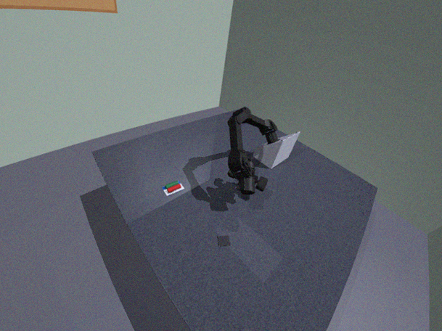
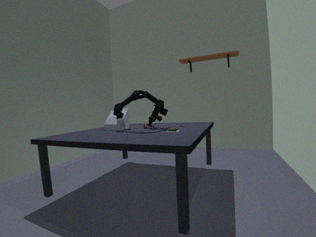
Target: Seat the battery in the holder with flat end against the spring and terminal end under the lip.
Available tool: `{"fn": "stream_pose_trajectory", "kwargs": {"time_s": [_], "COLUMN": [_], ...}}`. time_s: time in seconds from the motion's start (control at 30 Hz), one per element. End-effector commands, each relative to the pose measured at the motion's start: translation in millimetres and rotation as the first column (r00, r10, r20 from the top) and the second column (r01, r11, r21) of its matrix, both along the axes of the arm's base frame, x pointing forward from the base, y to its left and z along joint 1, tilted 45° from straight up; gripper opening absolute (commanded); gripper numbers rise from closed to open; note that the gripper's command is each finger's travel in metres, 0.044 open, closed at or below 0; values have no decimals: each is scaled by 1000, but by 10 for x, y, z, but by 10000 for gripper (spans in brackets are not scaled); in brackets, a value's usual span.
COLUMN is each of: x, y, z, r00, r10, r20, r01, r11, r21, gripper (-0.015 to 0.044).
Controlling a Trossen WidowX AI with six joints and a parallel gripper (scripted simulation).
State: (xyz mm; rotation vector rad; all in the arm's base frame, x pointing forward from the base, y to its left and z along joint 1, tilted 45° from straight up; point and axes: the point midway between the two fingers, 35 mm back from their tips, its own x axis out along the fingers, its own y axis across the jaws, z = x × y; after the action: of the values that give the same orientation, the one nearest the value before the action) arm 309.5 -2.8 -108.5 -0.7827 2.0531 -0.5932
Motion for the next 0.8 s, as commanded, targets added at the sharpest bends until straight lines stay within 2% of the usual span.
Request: {"fn": "stream_pose_trajectory", "kwargs": {"time_s": [0.0,0.77], "x": [33,11], "y": [4,-15], "z": [-25,-65], "r00": [1000,993], "r10": [18,74], "r20": [24,87], "r01": [-18,-78], "r11": [1000,996], "r21": [13,52], "gripper": [65,65]}}
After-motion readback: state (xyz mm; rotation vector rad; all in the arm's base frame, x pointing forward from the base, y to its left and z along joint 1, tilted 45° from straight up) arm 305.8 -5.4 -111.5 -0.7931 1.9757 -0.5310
